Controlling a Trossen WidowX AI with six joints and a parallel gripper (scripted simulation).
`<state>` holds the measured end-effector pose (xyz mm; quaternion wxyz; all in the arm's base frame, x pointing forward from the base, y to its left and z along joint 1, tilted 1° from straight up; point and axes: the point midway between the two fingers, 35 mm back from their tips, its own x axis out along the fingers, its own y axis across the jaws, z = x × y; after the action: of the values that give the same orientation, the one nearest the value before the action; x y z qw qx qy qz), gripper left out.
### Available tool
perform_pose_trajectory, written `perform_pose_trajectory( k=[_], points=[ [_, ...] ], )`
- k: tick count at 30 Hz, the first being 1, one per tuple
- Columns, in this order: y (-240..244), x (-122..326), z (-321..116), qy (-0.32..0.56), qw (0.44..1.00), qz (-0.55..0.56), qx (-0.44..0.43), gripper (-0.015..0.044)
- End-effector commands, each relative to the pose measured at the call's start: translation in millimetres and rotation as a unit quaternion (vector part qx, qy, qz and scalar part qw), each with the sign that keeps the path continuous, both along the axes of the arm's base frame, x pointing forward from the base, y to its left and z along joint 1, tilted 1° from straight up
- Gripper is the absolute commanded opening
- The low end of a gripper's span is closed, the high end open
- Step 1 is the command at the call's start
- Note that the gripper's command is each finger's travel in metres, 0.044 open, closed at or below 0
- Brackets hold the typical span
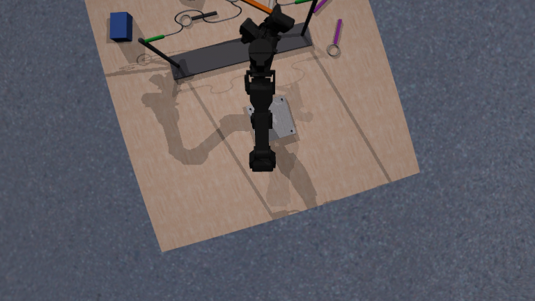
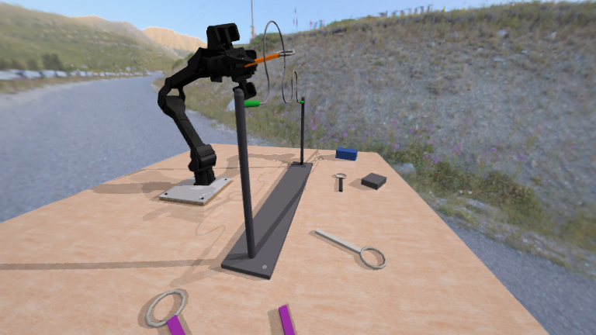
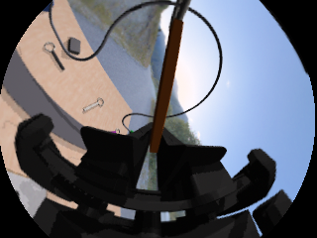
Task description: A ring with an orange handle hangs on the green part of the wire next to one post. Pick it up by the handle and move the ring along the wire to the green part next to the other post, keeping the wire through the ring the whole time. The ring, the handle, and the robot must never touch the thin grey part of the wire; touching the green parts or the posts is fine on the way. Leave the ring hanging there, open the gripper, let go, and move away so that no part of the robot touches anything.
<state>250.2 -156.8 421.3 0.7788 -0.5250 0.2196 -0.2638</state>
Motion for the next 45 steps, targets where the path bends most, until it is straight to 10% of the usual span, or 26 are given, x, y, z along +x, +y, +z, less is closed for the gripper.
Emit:
perform_pose_trajectory(
  k=[1,45],
  points=[
    [-0.4,-2.9,4.0,0.002,1.0,-0.003,-0.029,-0.015],
    [-2.3,-3.5,23.6,0.052,0.954,-0.007,-0.294,-0.015]
  ],
)
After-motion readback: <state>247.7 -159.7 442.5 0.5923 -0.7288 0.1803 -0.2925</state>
